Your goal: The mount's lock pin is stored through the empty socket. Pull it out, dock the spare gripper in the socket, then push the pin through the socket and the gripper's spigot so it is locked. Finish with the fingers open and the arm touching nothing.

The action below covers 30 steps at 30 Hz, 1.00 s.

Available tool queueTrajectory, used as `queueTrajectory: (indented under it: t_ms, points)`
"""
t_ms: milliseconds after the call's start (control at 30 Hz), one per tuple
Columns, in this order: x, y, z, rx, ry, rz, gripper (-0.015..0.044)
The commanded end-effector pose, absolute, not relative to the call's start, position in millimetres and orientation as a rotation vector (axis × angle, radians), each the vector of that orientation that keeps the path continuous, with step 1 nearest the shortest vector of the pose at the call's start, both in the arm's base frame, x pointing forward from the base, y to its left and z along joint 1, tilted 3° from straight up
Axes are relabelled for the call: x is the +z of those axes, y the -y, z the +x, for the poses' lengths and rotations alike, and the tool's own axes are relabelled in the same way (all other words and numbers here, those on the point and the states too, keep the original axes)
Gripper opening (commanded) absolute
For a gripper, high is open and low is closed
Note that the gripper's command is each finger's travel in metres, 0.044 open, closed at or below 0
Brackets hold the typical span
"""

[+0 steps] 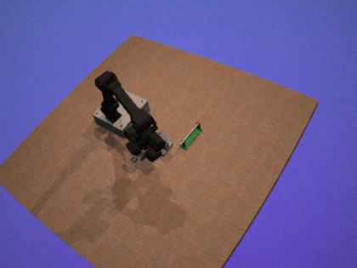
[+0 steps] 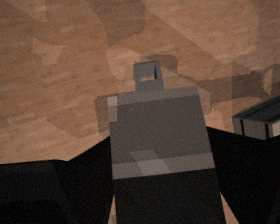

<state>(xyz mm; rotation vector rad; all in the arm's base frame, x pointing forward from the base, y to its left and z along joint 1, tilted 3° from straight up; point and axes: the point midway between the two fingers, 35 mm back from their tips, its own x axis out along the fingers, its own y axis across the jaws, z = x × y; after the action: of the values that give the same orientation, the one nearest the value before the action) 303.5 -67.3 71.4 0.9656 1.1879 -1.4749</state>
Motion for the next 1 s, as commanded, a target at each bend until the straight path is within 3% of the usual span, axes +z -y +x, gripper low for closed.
queueTrajectory:
  t_ms: [0,967]
  points:
    - [70,63,291,-1.420,-1.294,0.977,0.0000]
    - [73,15,233,-0.708,-1.838,1.242,0.0000]
